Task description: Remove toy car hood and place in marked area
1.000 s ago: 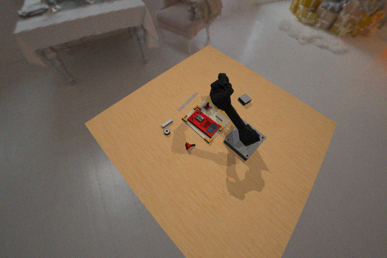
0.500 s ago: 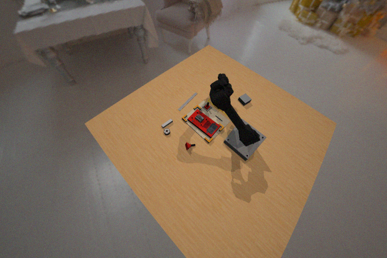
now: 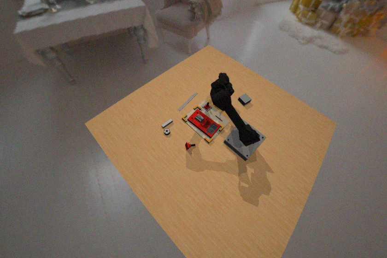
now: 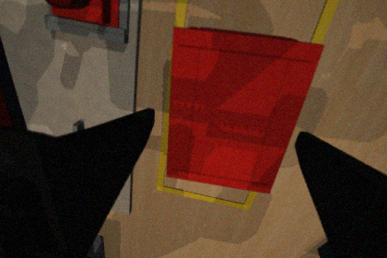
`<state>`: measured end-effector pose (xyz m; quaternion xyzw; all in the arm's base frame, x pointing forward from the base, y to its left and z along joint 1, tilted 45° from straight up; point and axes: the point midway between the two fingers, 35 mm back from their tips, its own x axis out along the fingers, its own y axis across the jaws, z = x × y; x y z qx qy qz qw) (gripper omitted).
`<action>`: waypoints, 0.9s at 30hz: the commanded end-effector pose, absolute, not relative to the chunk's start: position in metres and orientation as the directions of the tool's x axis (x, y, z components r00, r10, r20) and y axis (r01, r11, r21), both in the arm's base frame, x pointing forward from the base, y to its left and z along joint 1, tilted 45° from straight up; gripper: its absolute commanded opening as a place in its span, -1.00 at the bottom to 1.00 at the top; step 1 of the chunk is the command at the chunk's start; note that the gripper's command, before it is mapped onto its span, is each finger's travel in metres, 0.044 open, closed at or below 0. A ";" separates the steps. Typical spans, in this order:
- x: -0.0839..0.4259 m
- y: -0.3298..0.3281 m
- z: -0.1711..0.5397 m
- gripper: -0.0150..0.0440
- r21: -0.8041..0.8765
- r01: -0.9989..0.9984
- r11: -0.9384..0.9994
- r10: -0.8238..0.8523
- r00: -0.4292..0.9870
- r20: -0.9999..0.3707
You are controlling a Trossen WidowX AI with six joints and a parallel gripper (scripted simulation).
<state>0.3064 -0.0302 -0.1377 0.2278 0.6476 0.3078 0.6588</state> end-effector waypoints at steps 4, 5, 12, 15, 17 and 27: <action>0.310 -0.076 -0.094 1.00 0.691 -0.120 0.713 0.695 -0.012 -0.719; 0.310 -0.076 -0.094 1.00 0.691 -0.120 0.713 0.695 -0.012 -0.719; 0.310 -0.076 -0.094 1.00 0.691 -0.120 0.713 0.695 -0.012 -0.719; 0.310 -0.076 -0.094 1.00 0.691 -0.120 0.713 0.695 -0.012 -0.719; 0.310 -0.076 -0.094 1.00 0.691 -0.120 0.713 0.695 -0.012 -0.719; 0.310 -0.076 -0.094 1.00 0.691 -0.120 0.713 0.695 -0.012 -0.719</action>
